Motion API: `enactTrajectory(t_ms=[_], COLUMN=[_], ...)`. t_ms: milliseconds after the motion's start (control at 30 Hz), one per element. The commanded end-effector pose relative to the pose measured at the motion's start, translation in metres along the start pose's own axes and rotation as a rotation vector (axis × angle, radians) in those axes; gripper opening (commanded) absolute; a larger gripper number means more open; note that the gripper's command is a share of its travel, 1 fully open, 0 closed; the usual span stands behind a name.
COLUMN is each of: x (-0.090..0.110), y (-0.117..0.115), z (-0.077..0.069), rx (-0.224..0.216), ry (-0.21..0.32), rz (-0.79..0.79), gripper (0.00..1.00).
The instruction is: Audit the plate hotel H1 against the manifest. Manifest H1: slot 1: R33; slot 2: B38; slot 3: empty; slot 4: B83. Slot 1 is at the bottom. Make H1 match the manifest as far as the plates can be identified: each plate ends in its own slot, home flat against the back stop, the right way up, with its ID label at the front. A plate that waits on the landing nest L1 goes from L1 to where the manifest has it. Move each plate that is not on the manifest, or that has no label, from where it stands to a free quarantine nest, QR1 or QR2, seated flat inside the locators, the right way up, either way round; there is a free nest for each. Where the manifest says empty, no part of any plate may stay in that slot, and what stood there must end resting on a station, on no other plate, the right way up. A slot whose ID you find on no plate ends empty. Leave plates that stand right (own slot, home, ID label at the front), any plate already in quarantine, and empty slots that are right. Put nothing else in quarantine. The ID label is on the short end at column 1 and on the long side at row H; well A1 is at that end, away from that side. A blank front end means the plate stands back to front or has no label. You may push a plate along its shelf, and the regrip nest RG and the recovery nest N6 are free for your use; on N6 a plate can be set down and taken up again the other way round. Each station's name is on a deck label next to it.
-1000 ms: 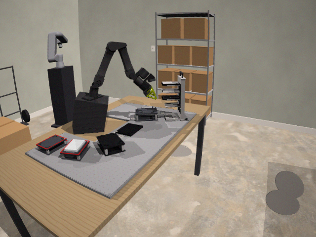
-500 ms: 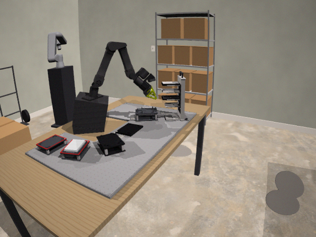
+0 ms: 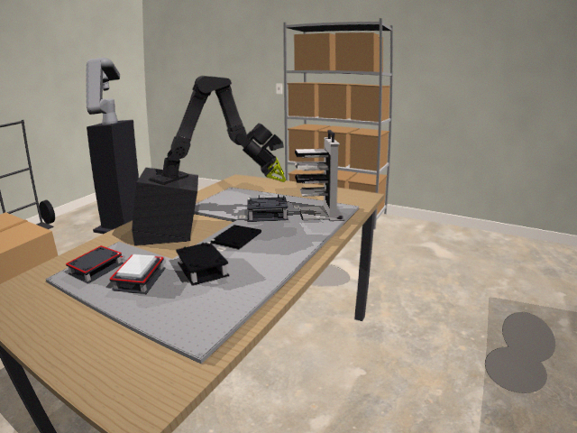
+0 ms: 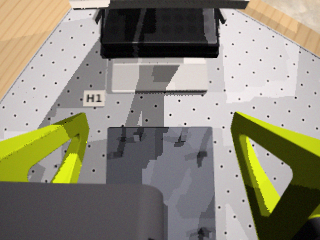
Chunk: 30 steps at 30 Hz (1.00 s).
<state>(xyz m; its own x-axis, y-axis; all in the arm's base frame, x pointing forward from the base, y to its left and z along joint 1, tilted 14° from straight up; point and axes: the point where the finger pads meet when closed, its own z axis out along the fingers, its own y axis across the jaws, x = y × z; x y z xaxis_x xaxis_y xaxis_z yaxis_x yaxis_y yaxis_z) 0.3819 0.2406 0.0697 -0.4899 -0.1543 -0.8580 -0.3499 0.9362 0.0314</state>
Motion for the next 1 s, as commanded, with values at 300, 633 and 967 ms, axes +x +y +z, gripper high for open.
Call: enactTrajectory(t_ms=[300,633,967], x=[0.009,0.026,0.044], y=[0.003,0.0,-0.003], z=[-0.019,-0.009,0.0], rx=[-0.006,0.005,0.009], ry=[-0.018,0.005,0.016], rz=[0.005,-0.001,-0.003], gripper=[1.0,1.0,1.0])
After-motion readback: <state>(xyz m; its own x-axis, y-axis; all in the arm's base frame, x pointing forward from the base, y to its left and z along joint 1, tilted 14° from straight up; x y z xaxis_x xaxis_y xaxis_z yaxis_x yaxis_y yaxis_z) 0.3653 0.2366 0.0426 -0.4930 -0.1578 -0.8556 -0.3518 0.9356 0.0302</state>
